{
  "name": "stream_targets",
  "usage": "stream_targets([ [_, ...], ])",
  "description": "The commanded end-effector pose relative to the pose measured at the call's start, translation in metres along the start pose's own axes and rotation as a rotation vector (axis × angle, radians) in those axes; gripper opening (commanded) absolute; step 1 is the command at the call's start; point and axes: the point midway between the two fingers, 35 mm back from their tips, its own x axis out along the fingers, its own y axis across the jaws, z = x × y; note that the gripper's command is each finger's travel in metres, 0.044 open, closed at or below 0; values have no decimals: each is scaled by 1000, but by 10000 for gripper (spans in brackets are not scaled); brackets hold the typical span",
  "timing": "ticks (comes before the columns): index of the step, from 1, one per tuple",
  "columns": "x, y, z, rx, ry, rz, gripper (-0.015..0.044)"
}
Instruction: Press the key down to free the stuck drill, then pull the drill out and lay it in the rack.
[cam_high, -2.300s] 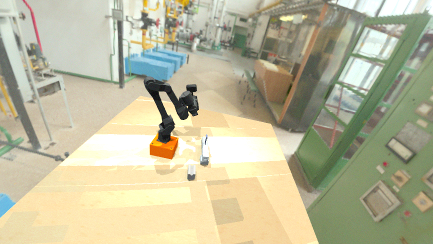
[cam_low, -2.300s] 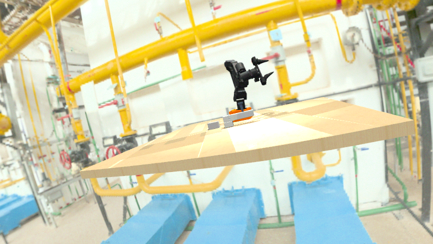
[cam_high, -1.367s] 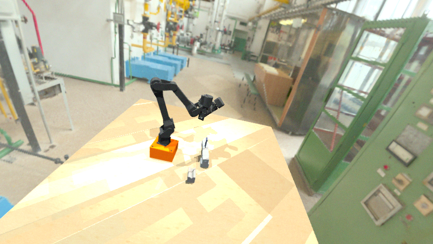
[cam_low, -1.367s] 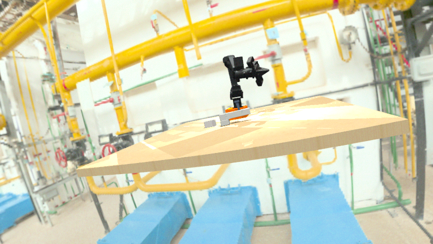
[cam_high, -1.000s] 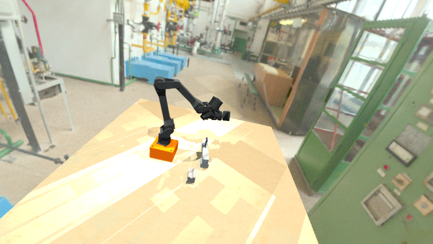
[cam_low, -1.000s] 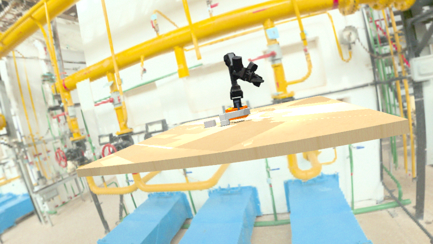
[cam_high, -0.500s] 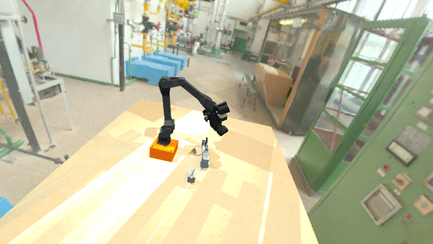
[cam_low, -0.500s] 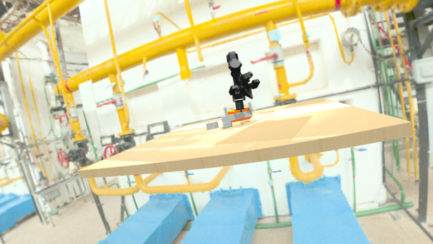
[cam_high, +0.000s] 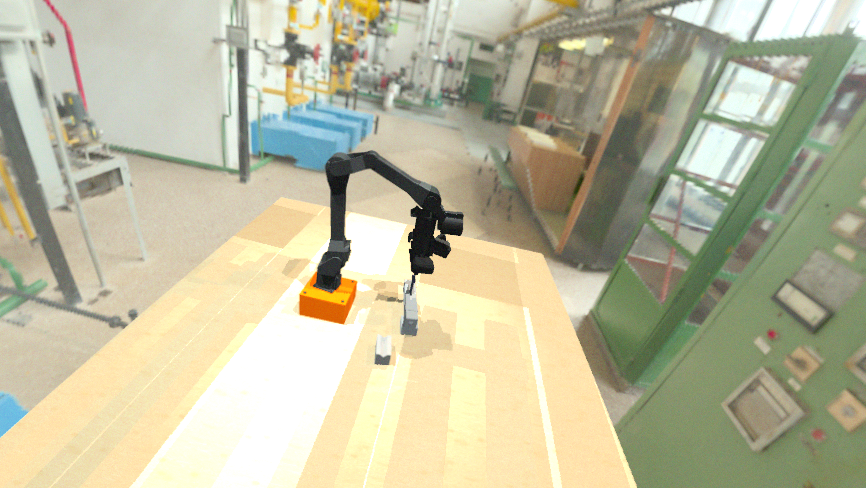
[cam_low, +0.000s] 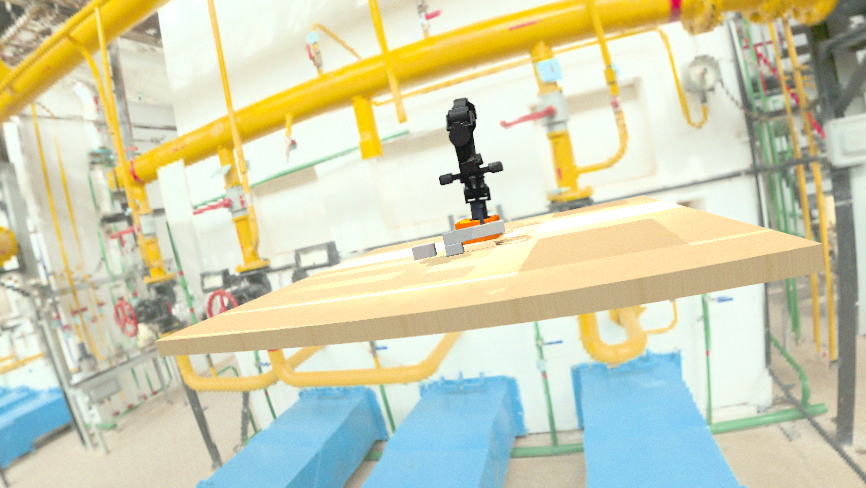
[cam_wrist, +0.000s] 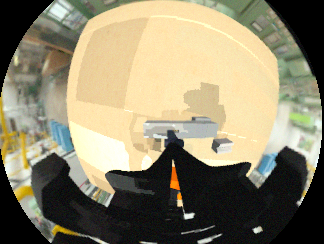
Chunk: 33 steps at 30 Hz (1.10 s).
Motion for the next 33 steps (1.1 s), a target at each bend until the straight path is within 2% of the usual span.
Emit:
stream_targets([
  [1,-2,-3,-3,26,27,-18,0],
  [33,18,-3,-2,26,27,-18,0],
])
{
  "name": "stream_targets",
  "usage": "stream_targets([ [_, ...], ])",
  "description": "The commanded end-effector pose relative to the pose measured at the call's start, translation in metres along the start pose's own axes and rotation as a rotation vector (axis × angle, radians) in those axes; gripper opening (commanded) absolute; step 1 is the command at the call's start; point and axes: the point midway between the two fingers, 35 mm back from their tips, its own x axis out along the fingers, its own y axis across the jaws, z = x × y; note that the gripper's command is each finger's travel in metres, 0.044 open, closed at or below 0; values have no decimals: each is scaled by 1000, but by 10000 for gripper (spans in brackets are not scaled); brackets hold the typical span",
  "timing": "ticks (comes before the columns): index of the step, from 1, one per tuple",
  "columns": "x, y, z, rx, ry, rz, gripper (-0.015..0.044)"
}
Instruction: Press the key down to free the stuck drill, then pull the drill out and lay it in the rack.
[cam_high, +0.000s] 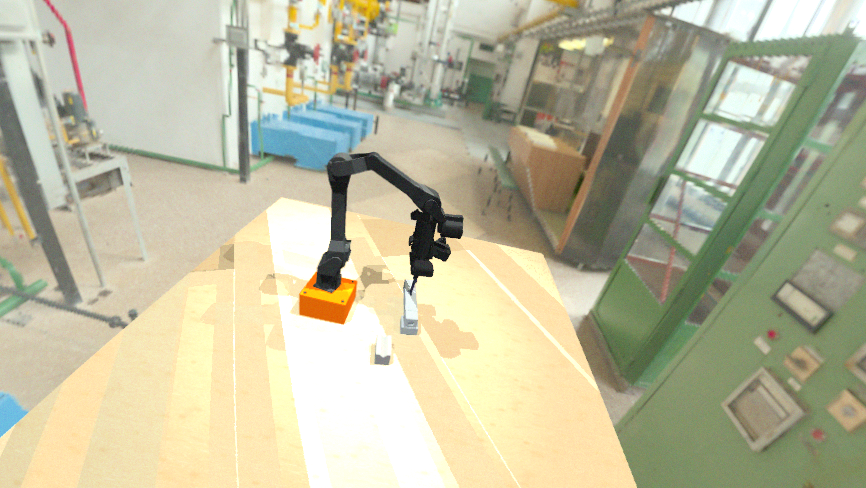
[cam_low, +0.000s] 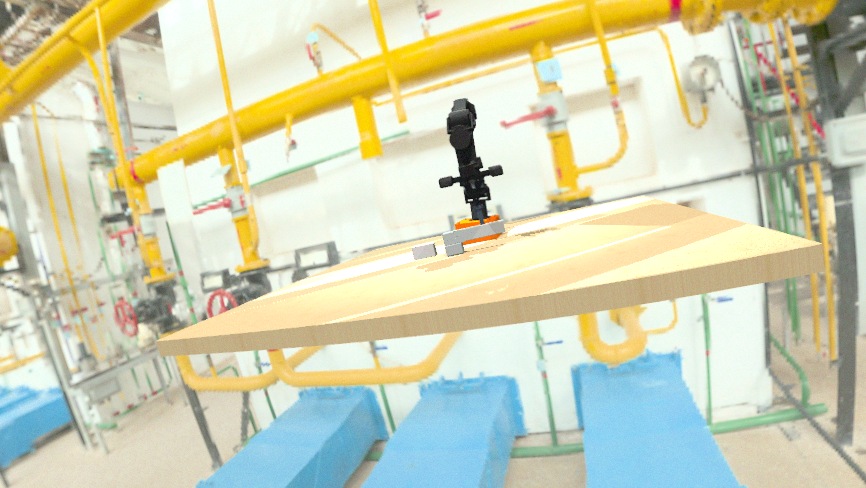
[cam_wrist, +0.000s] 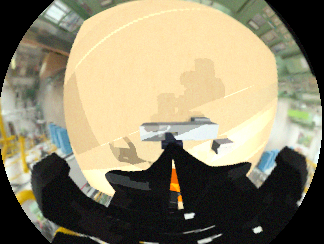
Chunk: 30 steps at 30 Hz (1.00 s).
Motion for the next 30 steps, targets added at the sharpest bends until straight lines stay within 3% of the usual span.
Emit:
stream_targets([
  [1,7,0,-3,3,20,0,0],
  [30,17,0,-9,3,20,0,0],
])
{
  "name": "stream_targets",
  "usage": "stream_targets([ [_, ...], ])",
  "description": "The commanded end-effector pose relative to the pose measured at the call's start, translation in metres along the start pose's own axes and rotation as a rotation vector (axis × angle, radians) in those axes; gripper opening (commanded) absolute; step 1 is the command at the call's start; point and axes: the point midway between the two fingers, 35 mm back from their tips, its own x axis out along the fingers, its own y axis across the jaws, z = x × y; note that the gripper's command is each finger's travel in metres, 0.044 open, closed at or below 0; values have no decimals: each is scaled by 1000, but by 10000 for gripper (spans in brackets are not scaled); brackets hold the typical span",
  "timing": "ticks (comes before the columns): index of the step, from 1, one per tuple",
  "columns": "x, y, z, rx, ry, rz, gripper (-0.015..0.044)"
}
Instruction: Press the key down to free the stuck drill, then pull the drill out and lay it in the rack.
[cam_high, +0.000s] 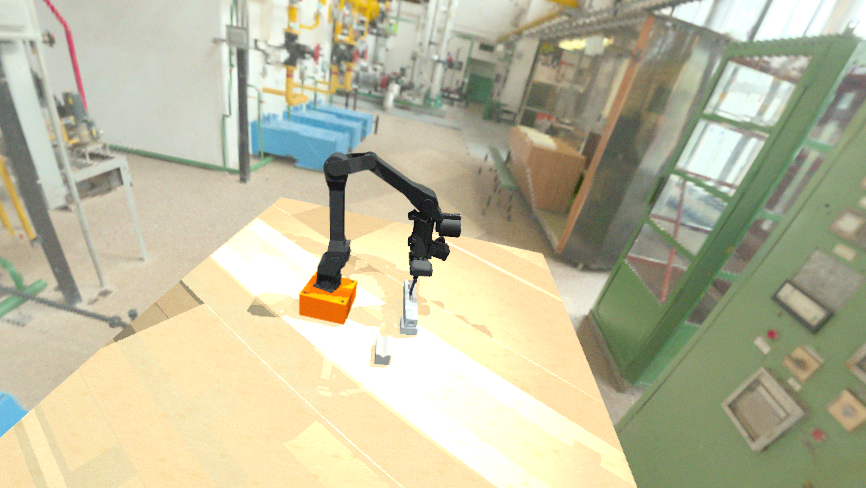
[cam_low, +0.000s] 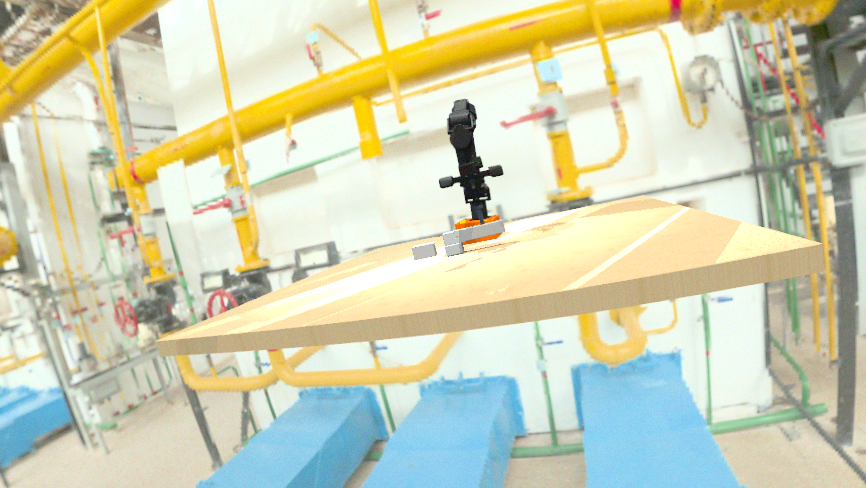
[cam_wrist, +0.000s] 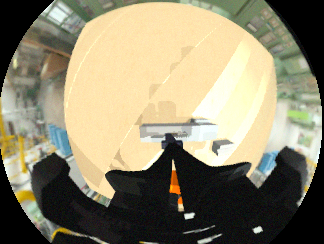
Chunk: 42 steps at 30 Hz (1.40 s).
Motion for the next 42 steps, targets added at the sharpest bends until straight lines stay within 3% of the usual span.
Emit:
stream_targets([
  [1,15,0,-7,3,46,2,0],
  [42,32,1,-9,3,46,2,0],
])
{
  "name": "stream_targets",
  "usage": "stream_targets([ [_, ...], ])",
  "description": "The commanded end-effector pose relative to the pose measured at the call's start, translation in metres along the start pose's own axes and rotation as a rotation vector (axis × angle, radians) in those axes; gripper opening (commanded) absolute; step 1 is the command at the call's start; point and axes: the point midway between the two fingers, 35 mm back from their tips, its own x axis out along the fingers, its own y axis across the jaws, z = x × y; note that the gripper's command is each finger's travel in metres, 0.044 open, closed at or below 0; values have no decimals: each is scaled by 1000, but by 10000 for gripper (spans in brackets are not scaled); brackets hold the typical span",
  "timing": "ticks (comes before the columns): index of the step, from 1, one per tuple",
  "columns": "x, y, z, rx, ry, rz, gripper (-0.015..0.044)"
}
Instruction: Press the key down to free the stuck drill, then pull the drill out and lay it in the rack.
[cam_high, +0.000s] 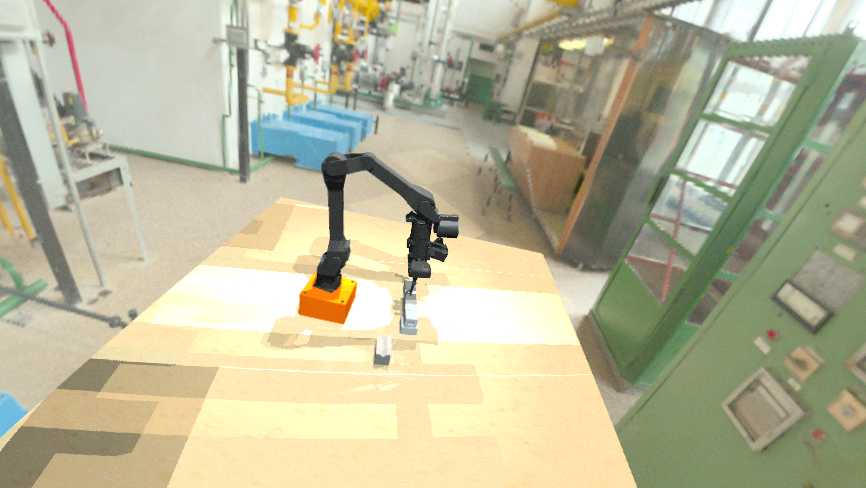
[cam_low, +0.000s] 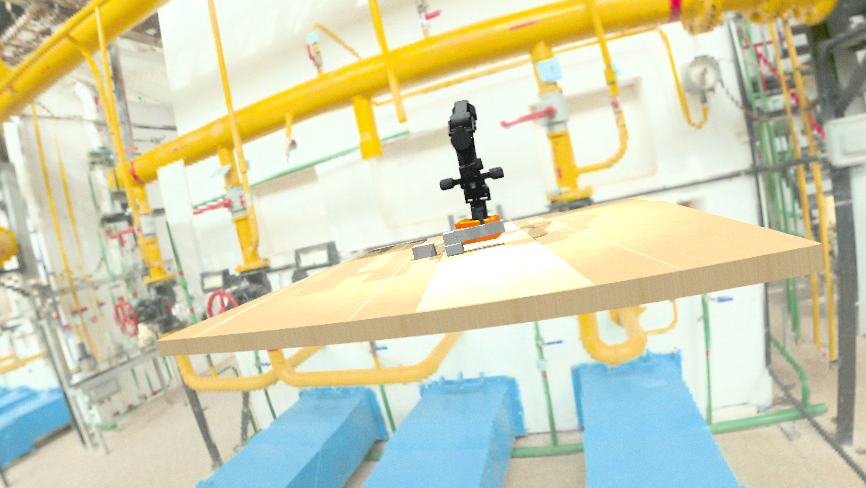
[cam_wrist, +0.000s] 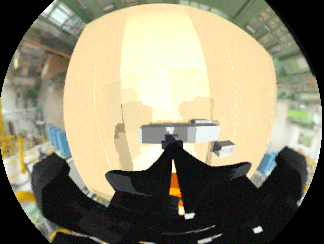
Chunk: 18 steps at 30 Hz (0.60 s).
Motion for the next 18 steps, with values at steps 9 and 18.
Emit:
stream_targets([
  [9,8,1,-1,0,59,4,105],
  [18,-54,0,8,0,58,4,341],
])
